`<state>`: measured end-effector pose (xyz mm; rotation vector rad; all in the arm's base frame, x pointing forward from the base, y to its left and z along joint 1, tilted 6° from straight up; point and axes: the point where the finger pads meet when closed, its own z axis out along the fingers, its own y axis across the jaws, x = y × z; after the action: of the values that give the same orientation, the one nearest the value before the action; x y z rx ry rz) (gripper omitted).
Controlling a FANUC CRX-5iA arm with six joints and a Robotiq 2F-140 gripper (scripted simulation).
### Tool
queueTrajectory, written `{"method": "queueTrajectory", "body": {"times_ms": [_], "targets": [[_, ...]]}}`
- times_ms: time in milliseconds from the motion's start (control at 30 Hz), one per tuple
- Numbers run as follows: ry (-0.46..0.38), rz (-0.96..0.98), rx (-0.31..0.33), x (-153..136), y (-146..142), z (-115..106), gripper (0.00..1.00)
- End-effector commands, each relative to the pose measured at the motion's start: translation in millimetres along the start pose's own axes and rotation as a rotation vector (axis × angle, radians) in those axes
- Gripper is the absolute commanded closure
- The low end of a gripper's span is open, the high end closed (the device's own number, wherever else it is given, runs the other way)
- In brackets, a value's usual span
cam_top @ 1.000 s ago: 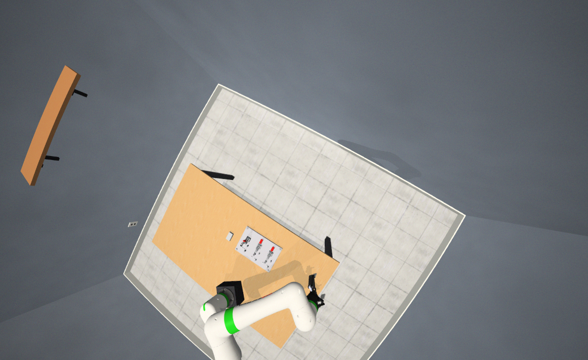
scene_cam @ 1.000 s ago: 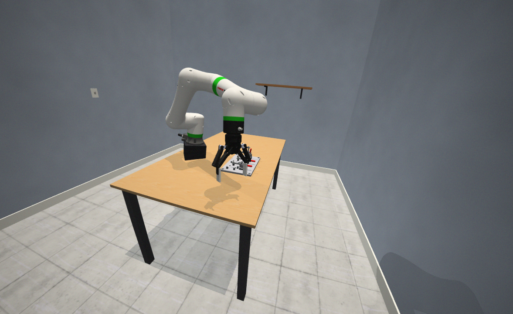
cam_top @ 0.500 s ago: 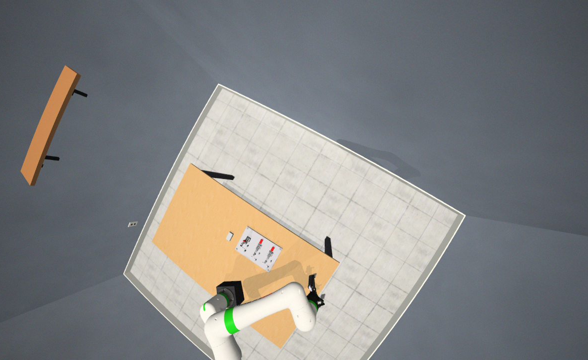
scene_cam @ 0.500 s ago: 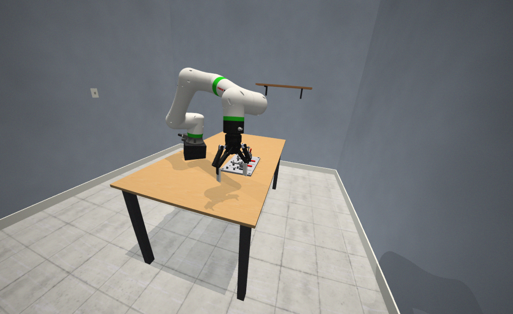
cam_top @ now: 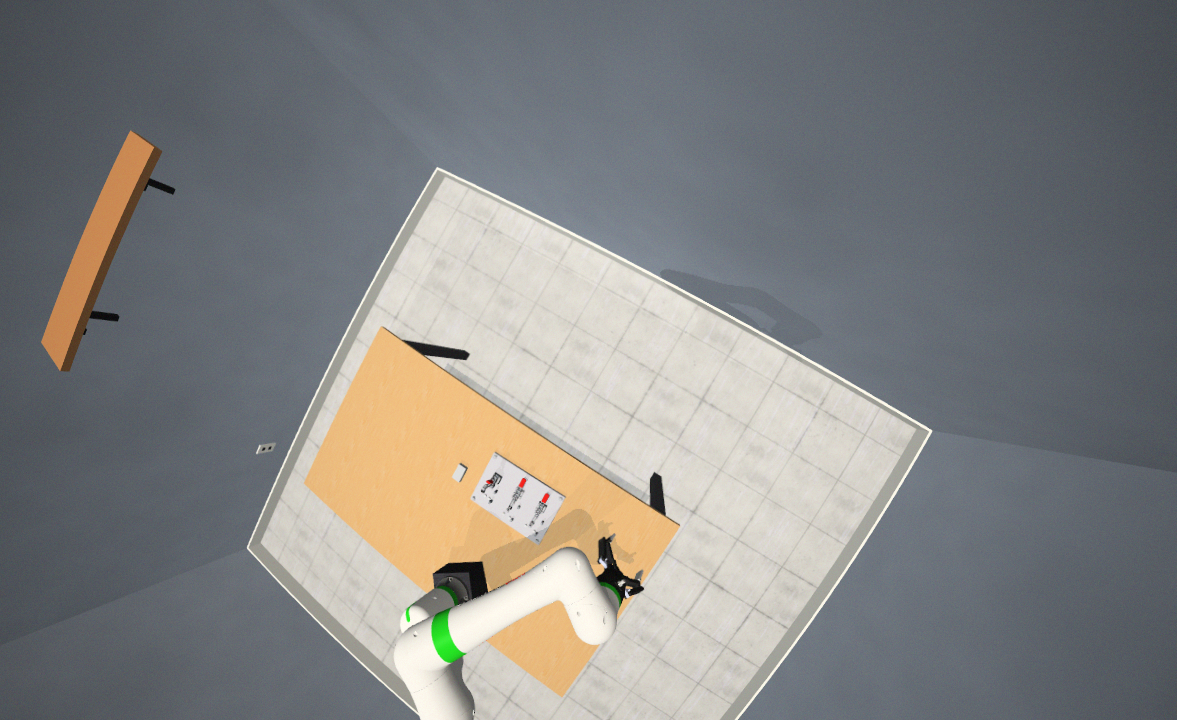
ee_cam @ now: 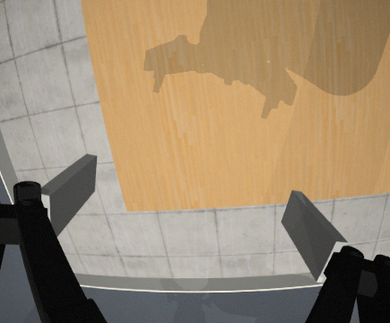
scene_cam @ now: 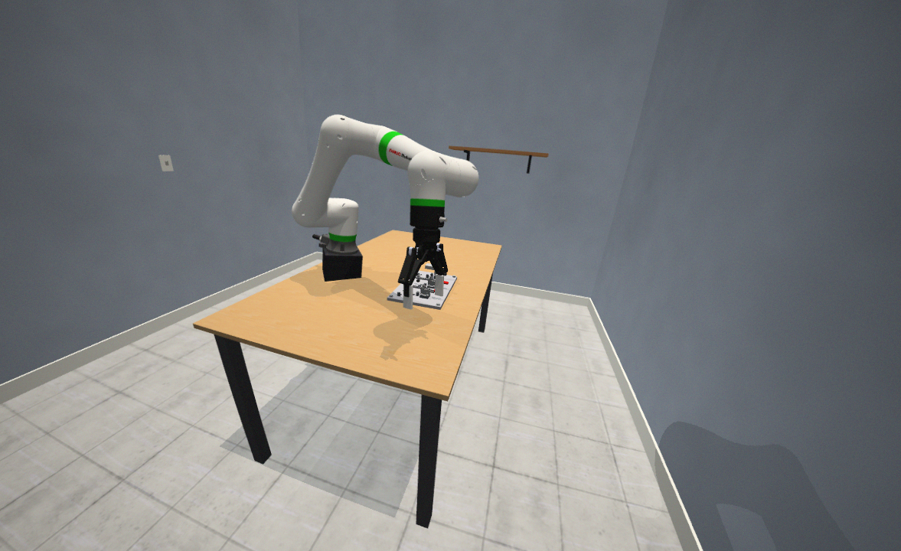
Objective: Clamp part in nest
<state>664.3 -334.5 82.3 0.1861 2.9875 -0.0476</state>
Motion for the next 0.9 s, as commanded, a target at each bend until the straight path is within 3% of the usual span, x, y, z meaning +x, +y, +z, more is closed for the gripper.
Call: {"method": "queueTrajectory", "body": {"times_ms": [0,67,867], "targets": [[-0.005,-0.098,-0.005,-0.1,21.9,-6.2,0.0],[-0.004,-0.231,-0.012,1.9,51.2,-13.5,0.0],[-0.013,-1.018,-0.051,42.3,210.5,-53.7,0.0]]}}
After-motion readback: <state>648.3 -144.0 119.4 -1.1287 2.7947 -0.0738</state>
